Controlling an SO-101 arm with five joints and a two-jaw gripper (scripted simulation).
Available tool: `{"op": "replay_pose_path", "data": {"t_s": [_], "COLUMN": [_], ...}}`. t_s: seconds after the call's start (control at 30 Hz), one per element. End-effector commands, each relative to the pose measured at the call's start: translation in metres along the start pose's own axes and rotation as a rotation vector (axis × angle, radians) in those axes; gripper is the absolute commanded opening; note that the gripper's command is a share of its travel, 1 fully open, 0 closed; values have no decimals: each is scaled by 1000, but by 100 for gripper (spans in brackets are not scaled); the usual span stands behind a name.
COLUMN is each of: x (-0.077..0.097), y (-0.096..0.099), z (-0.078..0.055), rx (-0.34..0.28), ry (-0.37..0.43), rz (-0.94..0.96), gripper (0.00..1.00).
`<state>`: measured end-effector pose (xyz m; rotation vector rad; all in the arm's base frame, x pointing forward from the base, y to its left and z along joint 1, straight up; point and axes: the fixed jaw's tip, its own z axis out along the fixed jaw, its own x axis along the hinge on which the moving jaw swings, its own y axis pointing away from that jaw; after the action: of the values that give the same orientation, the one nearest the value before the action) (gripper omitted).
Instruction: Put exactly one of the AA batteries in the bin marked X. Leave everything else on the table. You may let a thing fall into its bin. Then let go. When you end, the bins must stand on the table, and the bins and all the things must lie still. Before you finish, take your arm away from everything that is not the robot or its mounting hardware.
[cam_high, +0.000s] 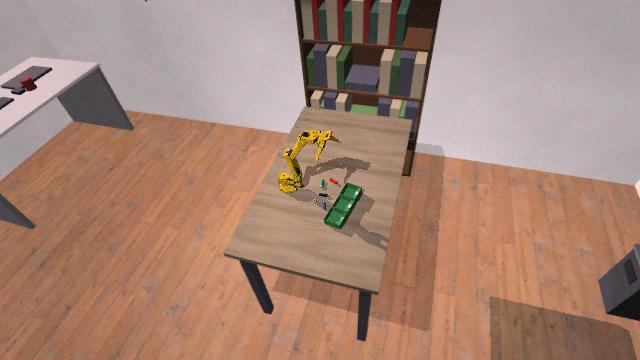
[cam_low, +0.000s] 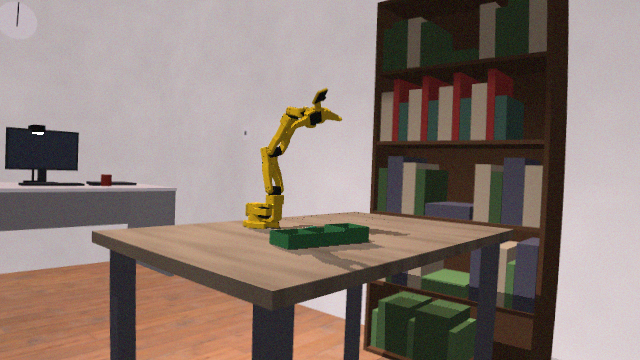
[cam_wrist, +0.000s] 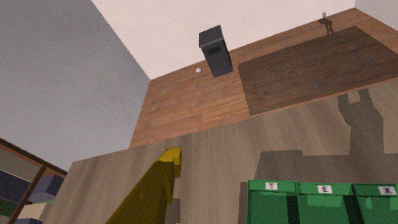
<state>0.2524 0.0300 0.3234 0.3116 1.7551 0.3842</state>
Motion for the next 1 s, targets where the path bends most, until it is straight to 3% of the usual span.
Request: {"op": "replay_pose_path", "data": {"t_s": [0.0, 0.53, 0.97], "x": [-1, -1, 11], "y": [0, 0, -5], "z": [-1, -1, 0], "rx": [-1, -1, 15], "ry": [-3, -3, 39], "rz": [1, 1, -120], "gripper": [100, 100, 100]}}
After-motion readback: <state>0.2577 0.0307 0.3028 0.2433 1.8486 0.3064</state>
